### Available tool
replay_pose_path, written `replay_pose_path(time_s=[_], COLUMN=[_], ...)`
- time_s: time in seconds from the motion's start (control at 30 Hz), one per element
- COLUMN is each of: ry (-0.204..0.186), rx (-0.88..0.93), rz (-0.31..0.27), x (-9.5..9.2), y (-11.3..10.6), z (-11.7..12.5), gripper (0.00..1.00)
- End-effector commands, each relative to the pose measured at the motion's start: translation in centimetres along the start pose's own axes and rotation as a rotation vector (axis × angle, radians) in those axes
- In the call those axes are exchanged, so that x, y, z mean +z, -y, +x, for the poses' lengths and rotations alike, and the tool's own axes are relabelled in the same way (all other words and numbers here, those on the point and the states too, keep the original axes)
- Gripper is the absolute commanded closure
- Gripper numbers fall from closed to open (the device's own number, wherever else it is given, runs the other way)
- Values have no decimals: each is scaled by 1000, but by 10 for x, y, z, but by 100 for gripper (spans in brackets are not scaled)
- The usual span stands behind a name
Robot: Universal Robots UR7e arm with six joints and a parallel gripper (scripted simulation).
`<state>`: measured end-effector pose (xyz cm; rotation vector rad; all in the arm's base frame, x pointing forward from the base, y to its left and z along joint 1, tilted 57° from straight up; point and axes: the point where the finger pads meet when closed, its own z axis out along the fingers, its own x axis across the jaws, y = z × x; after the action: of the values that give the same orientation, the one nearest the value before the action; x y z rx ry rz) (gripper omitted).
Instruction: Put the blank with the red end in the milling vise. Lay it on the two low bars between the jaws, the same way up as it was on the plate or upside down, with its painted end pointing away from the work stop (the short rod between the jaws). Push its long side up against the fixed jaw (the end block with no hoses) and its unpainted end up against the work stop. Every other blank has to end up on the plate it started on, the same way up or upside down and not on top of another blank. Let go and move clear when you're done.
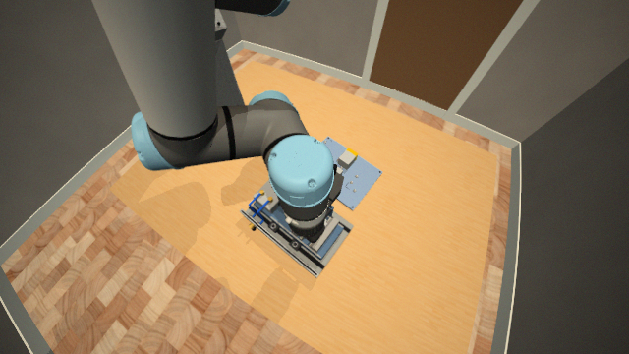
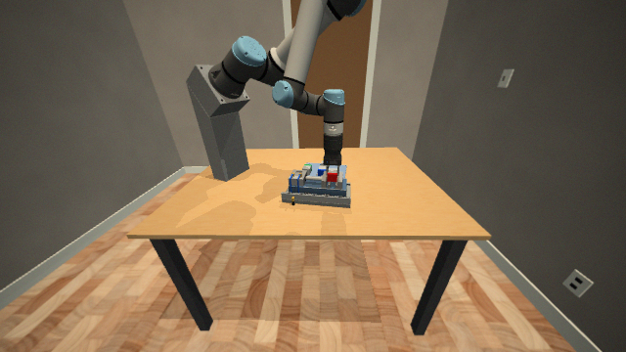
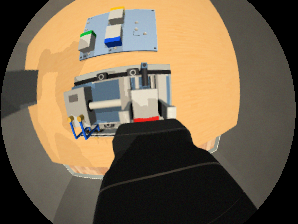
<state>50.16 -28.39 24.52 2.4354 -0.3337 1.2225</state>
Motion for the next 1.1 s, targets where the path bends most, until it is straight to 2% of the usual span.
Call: replay_pose_path(time_s=[0.0,1.07], ry=[-1,-1], rx=[0,0], rz=[0,0], x=[0,3], y=[0,0], z=[0,1], gripper=[100,100])
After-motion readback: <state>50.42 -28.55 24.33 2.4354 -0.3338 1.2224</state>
